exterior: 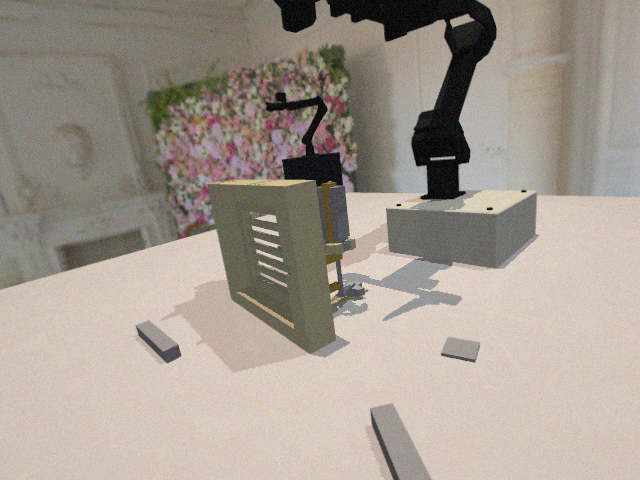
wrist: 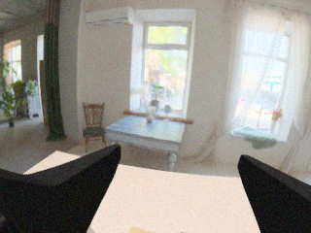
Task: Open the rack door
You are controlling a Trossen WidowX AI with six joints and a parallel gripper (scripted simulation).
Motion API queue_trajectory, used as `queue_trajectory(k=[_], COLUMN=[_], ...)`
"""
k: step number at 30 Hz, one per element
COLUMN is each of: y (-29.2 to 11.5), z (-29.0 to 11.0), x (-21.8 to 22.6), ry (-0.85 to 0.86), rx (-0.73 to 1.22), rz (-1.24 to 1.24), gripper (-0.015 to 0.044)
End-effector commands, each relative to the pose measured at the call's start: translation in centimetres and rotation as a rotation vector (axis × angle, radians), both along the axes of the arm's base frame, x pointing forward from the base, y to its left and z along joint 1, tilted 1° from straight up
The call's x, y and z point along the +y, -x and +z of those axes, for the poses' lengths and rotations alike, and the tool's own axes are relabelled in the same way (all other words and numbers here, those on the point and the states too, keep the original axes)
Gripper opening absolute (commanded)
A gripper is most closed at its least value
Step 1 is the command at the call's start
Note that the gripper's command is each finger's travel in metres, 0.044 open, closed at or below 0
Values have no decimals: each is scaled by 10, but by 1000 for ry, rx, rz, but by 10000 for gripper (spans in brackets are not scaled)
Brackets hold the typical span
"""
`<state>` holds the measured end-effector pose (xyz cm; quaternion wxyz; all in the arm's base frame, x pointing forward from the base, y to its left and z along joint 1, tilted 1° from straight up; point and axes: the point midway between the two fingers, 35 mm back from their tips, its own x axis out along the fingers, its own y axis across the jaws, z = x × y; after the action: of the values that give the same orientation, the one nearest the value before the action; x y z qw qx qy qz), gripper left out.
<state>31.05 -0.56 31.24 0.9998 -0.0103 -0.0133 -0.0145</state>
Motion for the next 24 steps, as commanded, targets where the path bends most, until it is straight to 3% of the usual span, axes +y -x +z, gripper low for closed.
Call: queue_trajectory(k=[1, 4, 24], y=[-1, -8, -47], z=[-1, -8, -82], x=[0, 0, 5], ry=[-1, -10, -89], rx=[5, 70, 630], rz=[0, 2, -6], gripper=[374, 295, 294])
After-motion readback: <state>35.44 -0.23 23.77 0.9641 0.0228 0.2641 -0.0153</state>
